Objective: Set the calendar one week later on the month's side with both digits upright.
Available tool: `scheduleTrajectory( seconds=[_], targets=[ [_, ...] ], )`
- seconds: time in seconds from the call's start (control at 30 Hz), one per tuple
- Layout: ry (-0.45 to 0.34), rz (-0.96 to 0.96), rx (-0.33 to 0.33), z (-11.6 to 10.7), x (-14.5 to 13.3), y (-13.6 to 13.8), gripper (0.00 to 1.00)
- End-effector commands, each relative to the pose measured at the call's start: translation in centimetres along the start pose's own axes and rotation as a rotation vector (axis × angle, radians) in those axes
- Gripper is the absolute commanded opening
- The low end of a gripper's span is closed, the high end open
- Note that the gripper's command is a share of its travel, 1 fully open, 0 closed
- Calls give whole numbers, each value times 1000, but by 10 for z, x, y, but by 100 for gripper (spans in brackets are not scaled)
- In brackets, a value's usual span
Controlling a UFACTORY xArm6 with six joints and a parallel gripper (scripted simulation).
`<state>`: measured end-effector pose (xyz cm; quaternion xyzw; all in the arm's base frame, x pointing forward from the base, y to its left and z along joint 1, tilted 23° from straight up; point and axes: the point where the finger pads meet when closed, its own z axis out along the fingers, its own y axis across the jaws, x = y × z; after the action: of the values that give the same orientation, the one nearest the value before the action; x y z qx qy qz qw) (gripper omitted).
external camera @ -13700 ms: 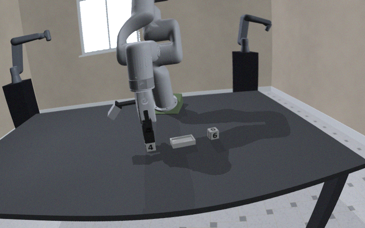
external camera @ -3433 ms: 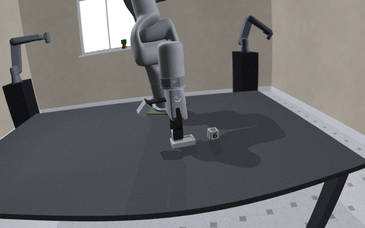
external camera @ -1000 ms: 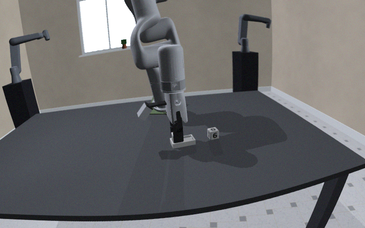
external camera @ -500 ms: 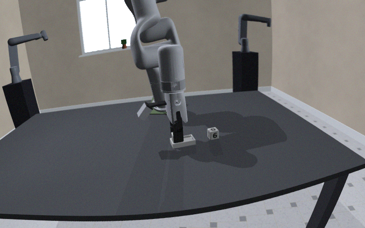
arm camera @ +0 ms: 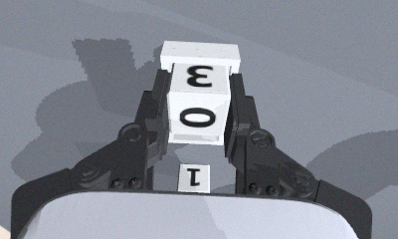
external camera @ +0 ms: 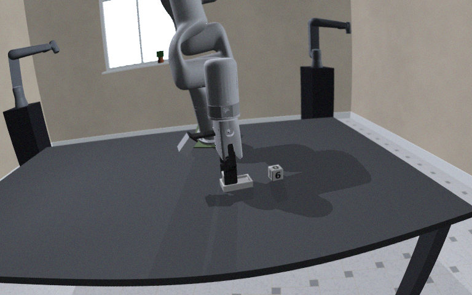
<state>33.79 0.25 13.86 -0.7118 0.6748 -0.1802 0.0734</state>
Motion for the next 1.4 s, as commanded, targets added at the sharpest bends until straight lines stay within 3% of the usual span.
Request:
scheduleTrajectory(
  seconds=[0.0, 1.17, 1.37],
  targets=[
    [0, 0, 3, -1, 0, -1, 29],
    [0, 0, 3, -1, 0, -1, 29],
    [0, 0, 3, -1, 0, -1, 37]
  ],
)
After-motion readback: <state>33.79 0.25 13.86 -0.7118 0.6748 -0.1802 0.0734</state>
